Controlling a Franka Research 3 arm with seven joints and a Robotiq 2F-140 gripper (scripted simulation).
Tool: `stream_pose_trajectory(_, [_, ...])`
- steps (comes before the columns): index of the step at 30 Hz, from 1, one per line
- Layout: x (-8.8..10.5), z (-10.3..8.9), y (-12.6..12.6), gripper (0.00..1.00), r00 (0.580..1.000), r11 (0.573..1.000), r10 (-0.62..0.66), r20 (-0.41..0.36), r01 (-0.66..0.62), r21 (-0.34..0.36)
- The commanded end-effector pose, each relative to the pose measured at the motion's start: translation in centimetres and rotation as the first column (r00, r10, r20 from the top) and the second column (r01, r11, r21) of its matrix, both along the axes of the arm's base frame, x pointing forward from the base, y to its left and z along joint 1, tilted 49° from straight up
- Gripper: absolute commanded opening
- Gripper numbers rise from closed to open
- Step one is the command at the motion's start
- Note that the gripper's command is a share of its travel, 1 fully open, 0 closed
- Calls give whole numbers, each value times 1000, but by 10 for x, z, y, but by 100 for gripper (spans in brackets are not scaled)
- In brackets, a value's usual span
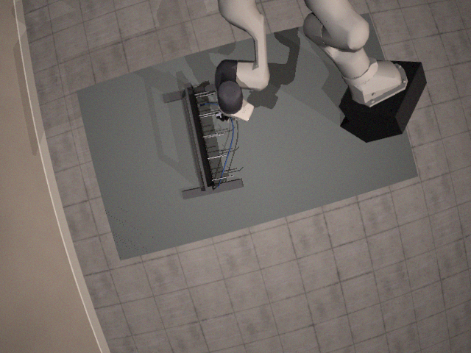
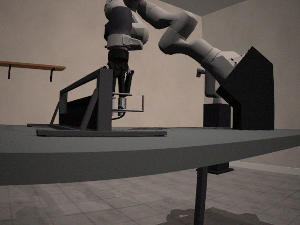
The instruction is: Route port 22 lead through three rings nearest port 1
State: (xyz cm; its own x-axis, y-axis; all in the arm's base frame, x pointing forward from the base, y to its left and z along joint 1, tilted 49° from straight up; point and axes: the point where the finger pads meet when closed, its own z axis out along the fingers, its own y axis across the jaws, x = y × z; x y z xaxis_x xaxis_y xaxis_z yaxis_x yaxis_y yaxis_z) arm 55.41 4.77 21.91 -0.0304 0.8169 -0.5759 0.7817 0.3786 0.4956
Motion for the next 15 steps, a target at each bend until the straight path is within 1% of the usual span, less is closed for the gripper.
stream_pose_trajectory(1, [2,0,0,20,1000,1000,0,2,0,2])
stream_pose_trajectory(15, [5,-3,-3,20,1000,1000,0,2,0,2])
